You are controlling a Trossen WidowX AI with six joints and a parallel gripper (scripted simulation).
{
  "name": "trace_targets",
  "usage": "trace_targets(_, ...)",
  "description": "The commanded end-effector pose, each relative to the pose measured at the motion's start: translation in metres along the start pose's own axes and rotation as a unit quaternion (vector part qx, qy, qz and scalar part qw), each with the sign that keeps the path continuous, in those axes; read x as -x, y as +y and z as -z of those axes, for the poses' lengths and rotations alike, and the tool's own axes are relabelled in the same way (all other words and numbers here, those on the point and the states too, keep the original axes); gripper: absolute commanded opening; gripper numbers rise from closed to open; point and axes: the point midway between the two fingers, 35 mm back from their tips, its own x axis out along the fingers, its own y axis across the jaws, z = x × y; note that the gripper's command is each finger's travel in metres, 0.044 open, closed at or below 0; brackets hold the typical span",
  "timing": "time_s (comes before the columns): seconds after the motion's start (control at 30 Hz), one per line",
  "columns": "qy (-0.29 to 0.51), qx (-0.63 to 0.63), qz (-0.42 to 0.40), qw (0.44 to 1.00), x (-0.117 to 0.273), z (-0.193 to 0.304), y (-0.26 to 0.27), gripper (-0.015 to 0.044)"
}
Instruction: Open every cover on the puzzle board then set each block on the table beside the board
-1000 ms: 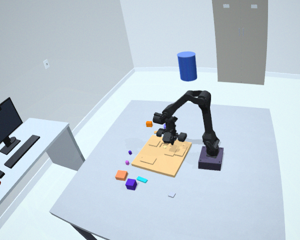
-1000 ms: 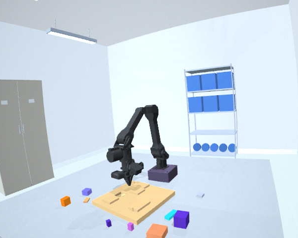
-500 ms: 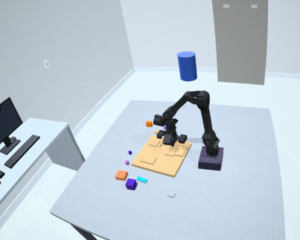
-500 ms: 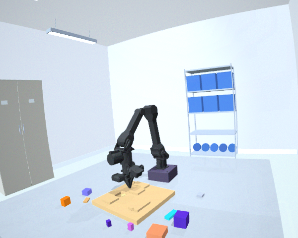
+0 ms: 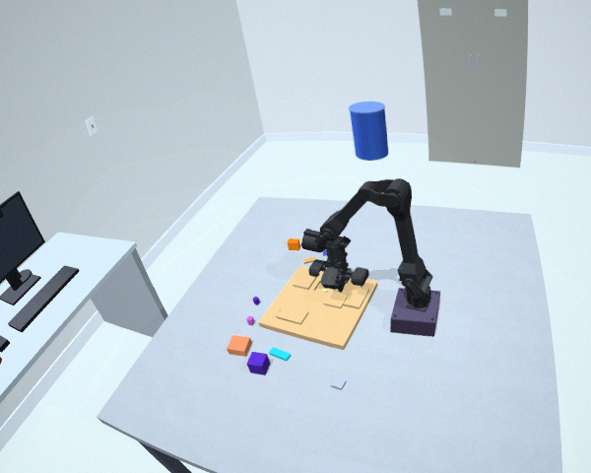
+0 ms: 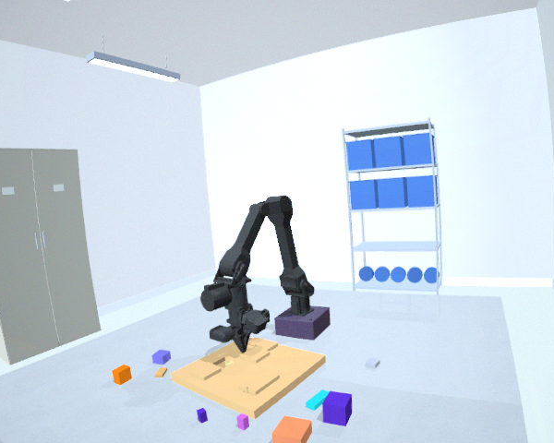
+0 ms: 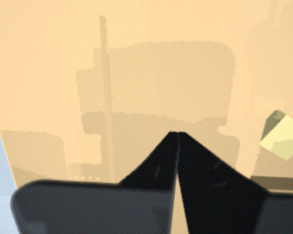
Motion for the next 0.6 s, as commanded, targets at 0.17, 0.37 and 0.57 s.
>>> trace_targets(0.17,0.001,-0.001,-0.001,1.000,-0.001,-0.008,-0.001,0.0000)
trace_targets(0.37,0.000,-0.001,-0.001,1.000,-0.001,-0.014,-0.002,0.0000)
trace_targets(0.57,0.000,-0.001,-0.001,1.000,-0.001,-0.020,-0.002,0.0000)
